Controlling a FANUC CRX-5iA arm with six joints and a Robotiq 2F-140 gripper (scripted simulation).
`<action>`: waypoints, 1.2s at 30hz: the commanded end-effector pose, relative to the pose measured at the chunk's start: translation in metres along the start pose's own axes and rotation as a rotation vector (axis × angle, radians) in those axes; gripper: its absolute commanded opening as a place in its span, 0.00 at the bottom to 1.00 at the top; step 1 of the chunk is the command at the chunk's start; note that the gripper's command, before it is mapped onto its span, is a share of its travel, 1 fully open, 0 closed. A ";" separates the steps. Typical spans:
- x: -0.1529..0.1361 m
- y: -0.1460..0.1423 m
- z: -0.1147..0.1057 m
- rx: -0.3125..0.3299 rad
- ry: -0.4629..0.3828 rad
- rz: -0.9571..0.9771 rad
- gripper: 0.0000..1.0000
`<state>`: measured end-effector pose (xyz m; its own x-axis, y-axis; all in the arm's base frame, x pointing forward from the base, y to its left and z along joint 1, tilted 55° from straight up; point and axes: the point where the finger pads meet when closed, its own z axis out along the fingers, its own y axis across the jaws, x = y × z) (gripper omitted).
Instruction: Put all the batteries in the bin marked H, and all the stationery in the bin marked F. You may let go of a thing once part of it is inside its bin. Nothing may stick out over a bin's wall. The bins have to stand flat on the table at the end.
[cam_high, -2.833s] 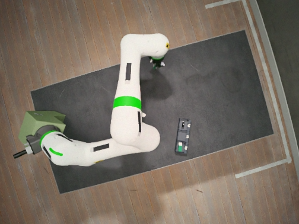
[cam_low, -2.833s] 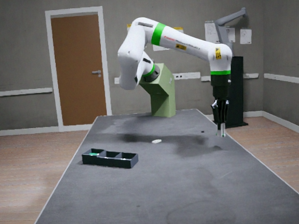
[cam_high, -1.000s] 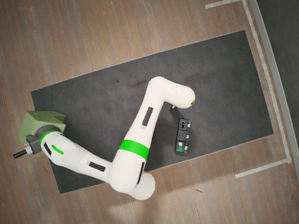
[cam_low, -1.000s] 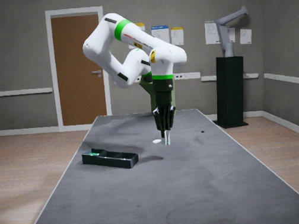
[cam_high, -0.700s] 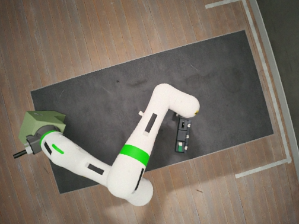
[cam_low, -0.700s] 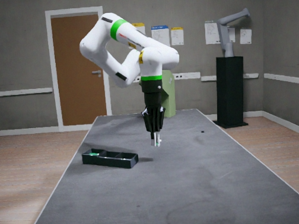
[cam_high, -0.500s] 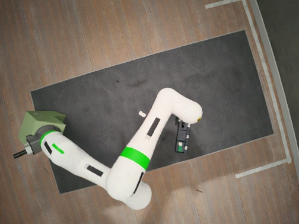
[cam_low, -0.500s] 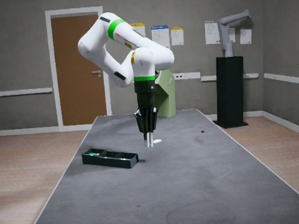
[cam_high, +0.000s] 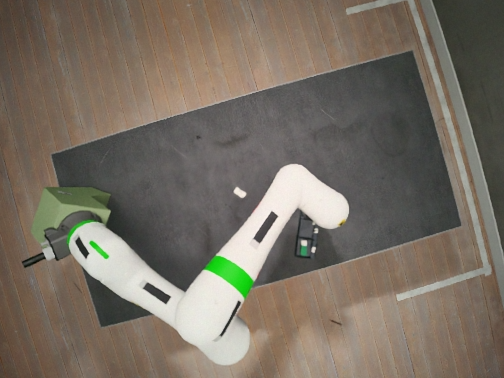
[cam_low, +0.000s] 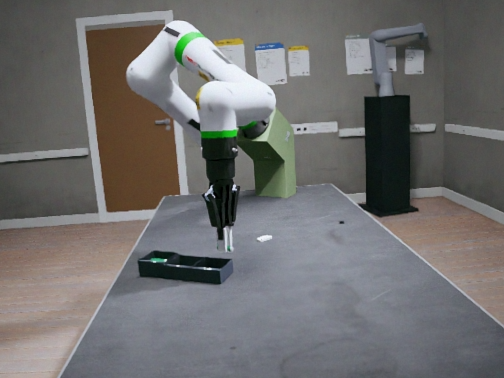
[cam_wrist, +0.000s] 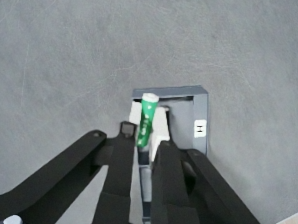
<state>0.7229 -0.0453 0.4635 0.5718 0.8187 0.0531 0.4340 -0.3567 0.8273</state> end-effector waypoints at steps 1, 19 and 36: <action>-0.014 0.017 0.001 0.015 0.005 -0.107 0.15; -0.026 0.031 0.001 0.025 0.010 -0.275 0.15; -0.023 0.029 0.001 0.025 0.010 -0.275 0.15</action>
<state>0.7230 -0.0754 0.4848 0.4236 0.8905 -0.1660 0.5897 -0.1320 0.7968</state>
